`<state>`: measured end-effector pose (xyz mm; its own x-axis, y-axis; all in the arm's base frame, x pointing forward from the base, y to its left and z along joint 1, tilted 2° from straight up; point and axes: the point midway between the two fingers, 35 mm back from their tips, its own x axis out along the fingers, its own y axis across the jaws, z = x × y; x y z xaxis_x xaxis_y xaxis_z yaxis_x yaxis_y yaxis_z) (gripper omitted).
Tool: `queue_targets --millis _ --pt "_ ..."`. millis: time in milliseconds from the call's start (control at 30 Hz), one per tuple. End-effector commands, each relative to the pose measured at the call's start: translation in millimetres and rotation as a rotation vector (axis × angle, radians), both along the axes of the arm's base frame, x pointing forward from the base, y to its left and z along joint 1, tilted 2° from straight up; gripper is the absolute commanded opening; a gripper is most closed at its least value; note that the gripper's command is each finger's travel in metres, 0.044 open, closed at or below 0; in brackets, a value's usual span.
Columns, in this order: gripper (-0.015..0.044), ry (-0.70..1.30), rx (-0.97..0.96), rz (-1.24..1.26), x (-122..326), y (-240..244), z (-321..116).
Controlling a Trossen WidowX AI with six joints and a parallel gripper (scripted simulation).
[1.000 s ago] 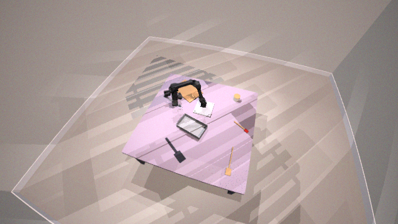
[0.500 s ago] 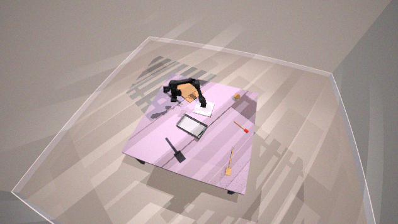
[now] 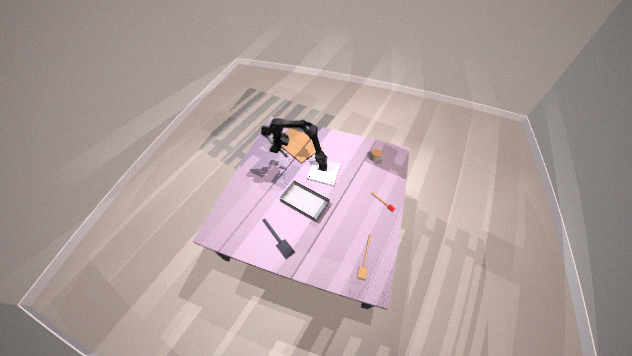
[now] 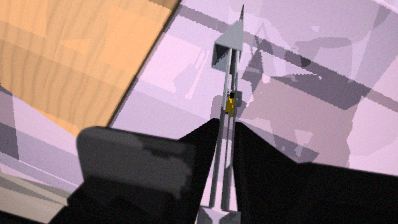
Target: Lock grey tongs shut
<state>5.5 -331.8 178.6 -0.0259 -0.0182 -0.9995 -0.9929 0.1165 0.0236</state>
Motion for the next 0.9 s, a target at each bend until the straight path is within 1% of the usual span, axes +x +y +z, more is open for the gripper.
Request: queue_targets --millis 0,433,867 --pt "-0.0150 0.002 -0.009 -0.083 -24.5 0.8 3.2" --pt "-0.0150 0.005 -0.019 -0.314 -97.1 12.6 5.8" --pt "-0.0150 0.007 -0.024 -0.549 -164.6 40.3 8.3"
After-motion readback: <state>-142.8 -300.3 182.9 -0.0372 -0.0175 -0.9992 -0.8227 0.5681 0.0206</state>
